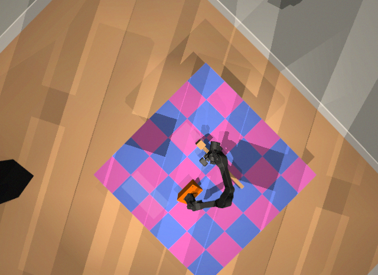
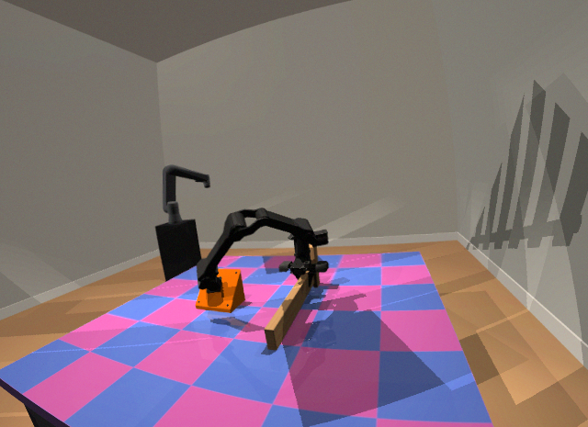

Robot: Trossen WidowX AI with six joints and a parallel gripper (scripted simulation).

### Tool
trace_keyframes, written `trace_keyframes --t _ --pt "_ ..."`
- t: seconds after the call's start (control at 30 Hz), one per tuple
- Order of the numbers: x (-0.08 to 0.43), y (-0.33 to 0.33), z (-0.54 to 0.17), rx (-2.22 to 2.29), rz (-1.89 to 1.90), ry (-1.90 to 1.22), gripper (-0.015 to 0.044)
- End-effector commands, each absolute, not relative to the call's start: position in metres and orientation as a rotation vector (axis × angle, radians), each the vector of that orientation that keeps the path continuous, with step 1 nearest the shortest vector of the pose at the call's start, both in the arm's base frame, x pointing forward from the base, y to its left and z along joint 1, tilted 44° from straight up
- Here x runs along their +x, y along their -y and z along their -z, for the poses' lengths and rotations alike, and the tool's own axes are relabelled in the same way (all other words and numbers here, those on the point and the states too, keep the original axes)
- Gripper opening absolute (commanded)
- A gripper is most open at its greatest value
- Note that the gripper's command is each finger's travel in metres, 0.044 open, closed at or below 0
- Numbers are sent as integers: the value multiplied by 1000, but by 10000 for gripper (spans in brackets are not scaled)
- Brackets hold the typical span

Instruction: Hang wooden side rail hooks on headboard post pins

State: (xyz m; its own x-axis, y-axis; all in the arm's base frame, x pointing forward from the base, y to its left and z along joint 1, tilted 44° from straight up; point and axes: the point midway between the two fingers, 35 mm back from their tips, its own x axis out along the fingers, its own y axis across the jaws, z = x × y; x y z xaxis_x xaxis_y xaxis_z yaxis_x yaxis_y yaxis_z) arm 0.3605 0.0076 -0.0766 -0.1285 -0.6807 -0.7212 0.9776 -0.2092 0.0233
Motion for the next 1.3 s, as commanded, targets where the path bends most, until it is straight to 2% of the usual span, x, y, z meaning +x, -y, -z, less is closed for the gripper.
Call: trace_keyframes --t 0.0,1.27 --pt "361 -11 77 732 1658 -556 0" --pt "361 -12 80 732 1658 -556 0"
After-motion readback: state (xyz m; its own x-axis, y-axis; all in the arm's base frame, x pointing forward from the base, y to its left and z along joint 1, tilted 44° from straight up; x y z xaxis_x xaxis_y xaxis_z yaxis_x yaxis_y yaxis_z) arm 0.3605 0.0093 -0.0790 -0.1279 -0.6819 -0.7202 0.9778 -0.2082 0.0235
